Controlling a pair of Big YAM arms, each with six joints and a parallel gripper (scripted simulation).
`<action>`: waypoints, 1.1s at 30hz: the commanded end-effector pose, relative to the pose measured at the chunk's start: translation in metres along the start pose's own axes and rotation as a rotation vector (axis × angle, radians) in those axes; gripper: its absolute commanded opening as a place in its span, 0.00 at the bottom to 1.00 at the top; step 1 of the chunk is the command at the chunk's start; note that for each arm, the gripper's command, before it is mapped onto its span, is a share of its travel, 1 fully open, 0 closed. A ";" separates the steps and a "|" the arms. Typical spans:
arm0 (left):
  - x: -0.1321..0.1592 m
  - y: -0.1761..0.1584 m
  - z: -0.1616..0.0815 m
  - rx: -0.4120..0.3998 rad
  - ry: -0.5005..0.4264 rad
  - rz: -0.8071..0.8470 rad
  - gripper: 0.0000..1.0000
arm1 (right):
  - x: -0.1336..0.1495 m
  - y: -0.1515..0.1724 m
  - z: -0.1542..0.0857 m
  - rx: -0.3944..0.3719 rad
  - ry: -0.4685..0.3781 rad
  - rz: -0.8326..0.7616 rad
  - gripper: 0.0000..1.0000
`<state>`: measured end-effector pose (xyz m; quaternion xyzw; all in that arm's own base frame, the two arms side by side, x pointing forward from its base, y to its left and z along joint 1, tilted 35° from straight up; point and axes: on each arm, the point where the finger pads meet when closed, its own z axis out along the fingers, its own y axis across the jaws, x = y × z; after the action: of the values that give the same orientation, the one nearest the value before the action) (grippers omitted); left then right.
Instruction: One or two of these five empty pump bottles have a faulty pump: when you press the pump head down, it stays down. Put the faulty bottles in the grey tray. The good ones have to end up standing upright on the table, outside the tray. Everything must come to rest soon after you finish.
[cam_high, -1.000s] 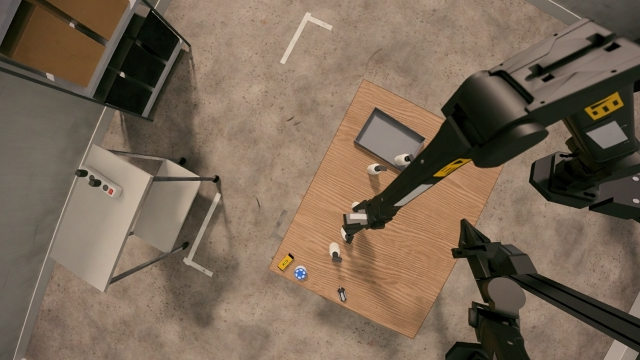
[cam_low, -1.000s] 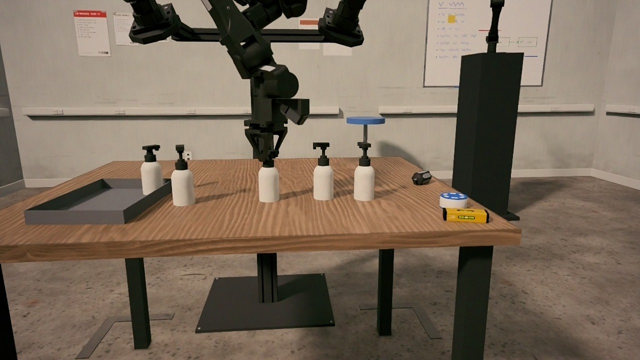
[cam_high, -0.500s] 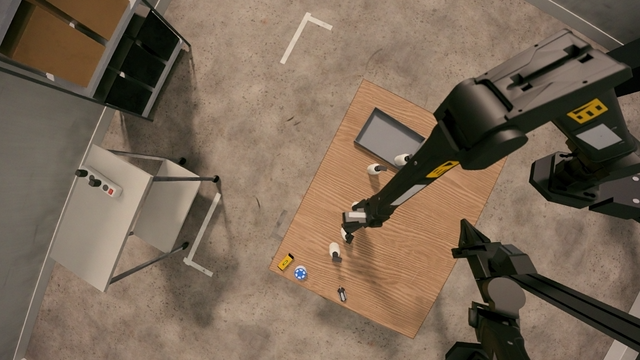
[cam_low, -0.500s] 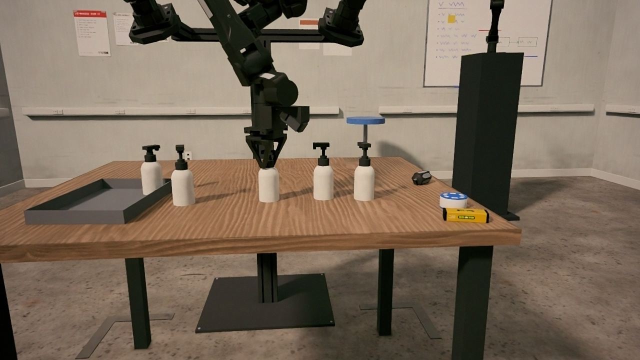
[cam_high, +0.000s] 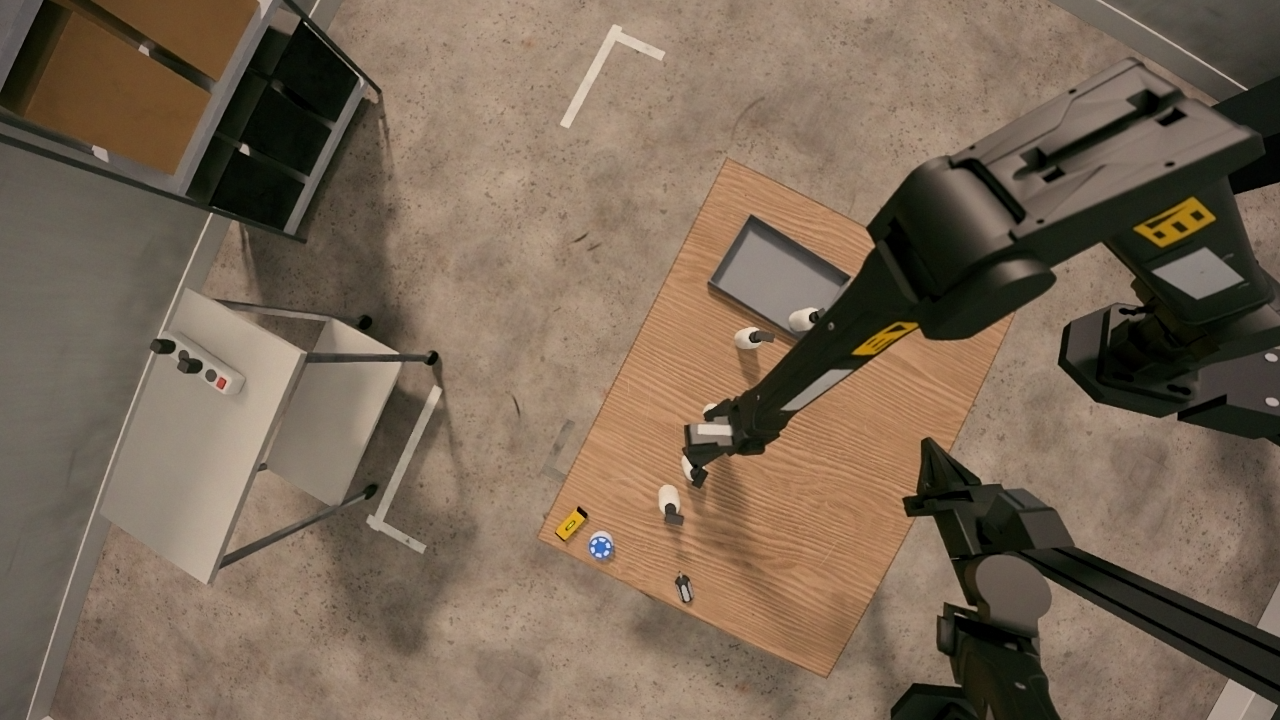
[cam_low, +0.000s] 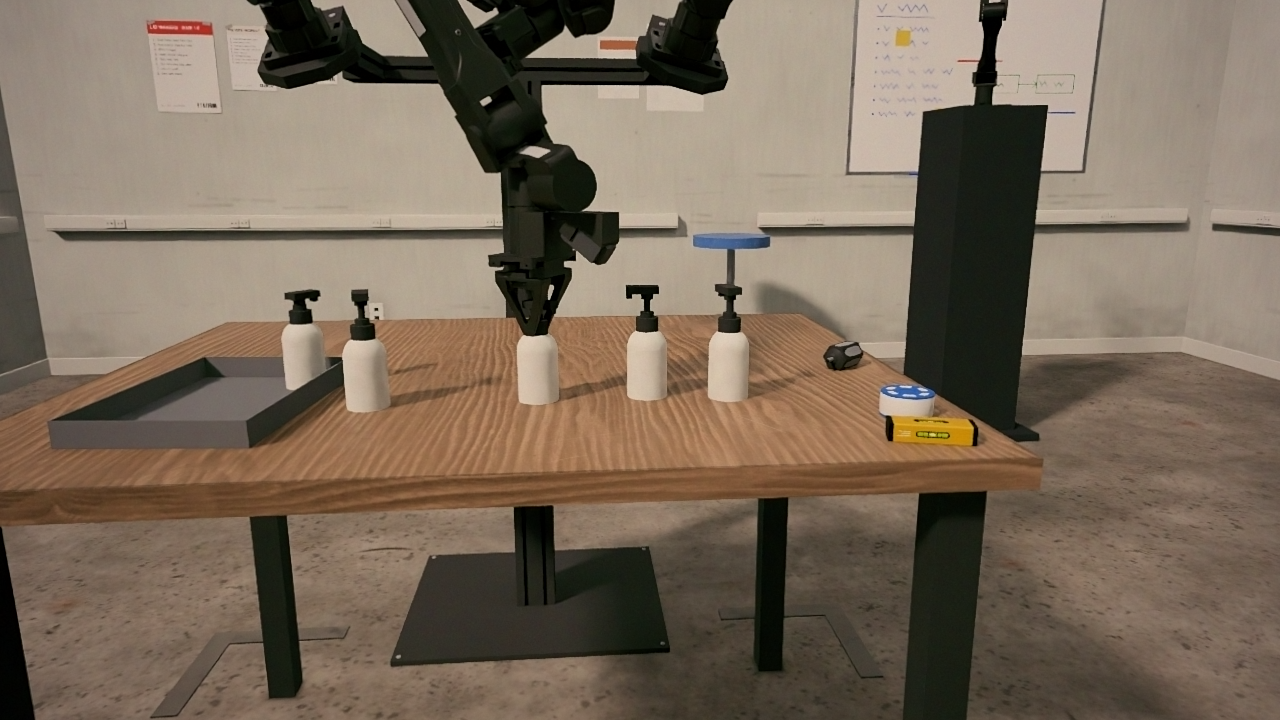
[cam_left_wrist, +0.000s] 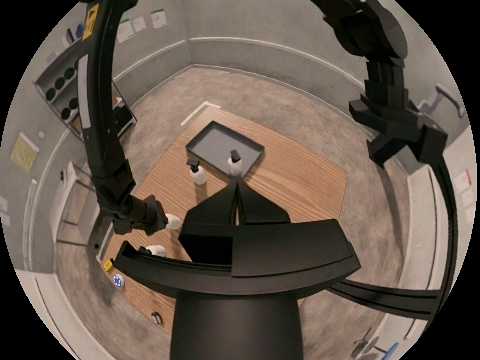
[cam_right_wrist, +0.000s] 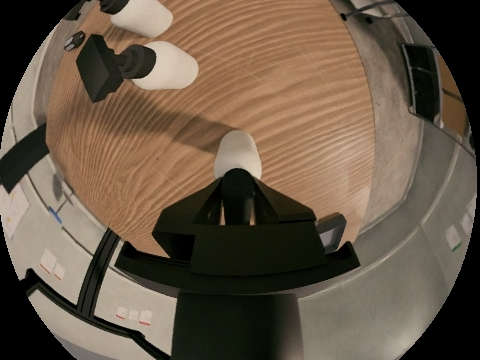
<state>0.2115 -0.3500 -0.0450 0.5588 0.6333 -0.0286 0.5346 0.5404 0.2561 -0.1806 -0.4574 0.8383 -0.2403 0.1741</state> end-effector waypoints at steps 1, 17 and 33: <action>-0.008 0.006 0.001 -0.018 -0.023 0.000 0.00 | -0.005 -0.001 -0.003 0.006 -0.020 0.014 0.26; -0.008 0.006 0.001 -0.018 -0.023 0.000 0.00 | -0.009 0.002 -0.044 0.008 -0.027 0.004 0.22; -0.031 0.050 0.047 -0.096 -0.012 -0.044 0.00 | 0.047 -0.111 -0.068 0.011 -0.035 -0.061 0.22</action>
<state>0.2546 -0.3663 -0.0248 0.5259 0.6435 -0.0165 0.5560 0.5325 0.2248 -0.0900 -0.4774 0.8277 -0.2338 0.1799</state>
